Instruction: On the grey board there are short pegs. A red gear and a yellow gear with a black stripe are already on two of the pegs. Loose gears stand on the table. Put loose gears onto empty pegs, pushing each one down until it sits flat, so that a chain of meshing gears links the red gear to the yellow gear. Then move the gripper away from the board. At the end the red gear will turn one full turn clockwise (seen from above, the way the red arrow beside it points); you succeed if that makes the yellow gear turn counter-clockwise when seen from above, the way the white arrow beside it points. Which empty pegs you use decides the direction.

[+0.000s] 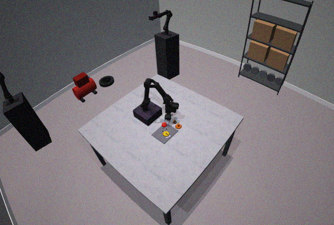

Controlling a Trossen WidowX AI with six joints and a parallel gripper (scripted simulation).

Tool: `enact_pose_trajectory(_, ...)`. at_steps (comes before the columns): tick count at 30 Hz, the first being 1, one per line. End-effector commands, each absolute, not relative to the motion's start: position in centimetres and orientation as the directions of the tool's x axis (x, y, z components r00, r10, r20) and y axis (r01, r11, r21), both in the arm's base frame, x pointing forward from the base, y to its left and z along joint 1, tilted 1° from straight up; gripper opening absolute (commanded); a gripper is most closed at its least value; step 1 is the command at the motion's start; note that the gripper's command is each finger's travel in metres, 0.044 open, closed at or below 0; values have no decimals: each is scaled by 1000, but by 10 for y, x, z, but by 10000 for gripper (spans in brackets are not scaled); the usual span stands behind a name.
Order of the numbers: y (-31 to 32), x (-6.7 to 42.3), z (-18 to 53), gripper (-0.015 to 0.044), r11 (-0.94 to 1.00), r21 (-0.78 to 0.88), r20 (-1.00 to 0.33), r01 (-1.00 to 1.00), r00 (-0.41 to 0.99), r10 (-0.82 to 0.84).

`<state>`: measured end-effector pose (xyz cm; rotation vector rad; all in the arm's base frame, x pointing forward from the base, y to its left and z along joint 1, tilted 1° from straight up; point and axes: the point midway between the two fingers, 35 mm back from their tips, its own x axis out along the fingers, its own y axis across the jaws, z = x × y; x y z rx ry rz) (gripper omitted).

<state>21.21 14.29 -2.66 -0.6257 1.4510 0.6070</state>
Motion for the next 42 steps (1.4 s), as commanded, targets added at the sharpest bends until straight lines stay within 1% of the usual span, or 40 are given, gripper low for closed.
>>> enact_pose_trajectory(1,143,213,-23,0,700,-24,-999,-714,33,-2)
enact_pose_trajectory(22,147,215,43,0,700,-24,-999,-714,33,-1)
enact_pose_trajectory(42,140,202,109,0,700,-24,-999,-714,32,-1)
